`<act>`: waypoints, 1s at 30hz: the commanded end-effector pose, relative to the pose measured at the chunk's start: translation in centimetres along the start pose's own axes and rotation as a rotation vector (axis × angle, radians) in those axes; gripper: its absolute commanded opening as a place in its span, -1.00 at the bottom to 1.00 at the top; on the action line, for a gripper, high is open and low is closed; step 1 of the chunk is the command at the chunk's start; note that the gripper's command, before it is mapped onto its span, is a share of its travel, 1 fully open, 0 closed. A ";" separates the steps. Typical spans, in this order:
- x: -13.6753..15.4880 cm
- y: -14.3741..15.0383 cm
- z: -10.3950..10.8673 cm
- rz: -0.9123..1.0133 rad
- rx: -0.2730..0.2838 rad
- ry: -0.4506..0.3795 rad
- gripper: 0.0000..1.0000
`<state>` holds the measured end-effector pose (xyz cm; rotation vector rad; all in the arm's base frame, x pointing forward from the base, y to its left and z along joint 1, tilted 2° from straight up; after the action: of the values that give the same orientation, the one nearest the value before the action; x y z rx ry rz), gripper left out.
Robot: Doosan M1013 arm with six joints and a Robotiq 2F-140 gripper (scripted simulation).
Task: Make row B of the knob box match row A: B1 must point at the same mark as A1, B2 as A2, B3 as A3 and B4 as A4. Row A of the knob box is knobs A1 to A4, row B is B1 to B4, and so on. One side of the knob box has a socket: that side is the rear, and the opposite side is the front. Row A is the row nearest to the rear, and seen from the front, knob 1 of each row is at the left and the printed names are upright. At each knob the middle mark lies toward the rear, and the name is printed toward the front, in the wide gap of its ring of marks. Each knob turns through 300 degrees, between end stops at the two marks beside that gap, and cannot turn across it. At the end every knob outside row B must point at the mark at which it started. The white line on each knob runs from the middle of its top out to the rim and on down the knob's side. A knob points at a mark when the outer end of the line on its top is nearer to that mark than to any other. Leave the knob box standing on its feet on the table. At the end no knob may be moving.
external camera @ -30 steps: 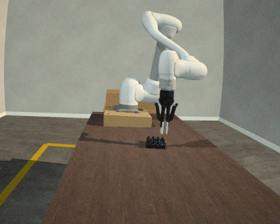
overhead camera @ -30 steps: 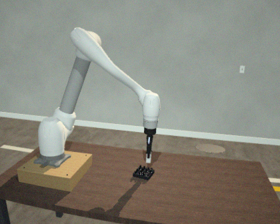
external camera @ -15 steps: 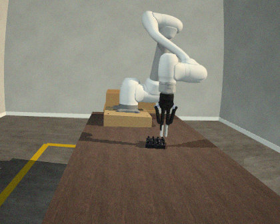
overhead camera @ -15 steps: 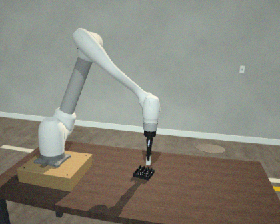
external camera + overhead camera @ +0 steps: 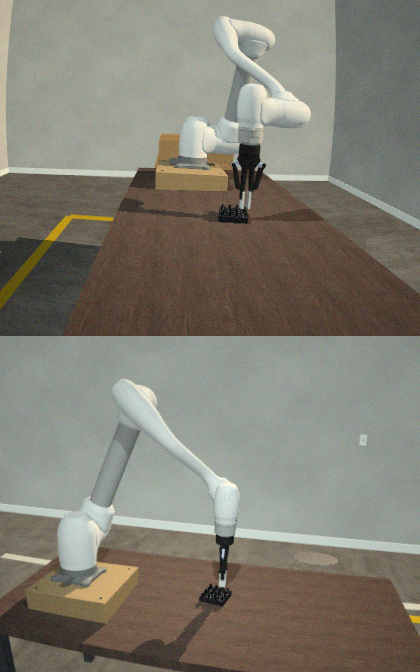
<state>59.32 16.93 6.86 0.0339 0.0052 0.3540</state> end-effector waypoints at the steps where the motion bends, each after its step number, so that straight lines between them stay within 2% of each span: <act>1: 0.0 0.0 -0.1 0.000 0.000 0.000 -0.77; 30: 0.0 0.0 -0.4 0.000 0.000 0.000 -0.77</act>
<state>59.31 16.94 6.49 0.0339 0.0052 0.3540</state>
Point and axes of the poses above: the point where the finger pads meet when closed, its own z axis back along the fingers, its own y axis across the jaws, x = y × z, the point moved 7 cm from there along z, back along the fingers, and after that the axes turned 15 degrees about z, right-handed, at the moved point
